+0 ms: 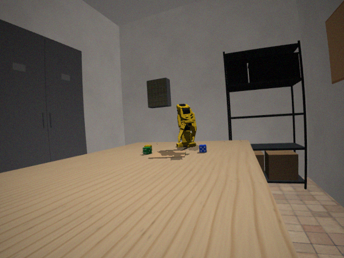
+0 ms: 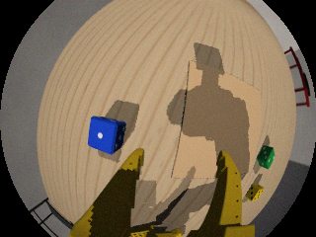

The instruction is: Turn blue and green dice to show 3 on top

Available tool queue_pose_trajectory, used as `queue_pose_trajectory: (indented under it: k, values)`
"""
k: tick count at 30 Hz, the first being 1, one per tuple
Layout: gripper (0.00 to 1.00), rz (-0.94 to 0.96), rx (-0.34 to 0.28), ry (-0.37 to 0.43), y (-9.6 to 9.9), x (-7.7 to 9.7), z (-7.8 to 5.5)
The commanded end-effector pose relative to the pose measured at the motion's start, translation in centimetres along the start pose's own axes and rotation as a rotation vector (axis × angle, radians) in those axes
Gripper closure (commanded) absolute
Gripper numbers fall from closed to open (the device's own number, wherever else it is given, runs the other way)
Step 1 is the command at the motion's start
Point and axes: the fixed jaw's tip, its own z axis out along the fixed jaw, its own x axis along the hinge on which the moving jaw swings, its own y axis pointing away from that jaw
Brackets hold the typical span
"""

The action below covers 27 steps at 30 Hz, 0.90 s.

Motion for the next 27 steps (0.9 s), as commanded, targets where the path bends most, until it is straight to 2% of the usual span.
queue_pose_trajectory:
  k: [1, 8, 27]
  values:
    - [0.65, -0.099, -0.075, -0.021, 2.5, 0.0, -0.7]
    - [0.65, -0.188, -0.134, -0.016, 4.4, 0.8, -1.0]
    - [0.65, -0.196, -0.146, -0.008, 4.8, 1.1, -1.3]
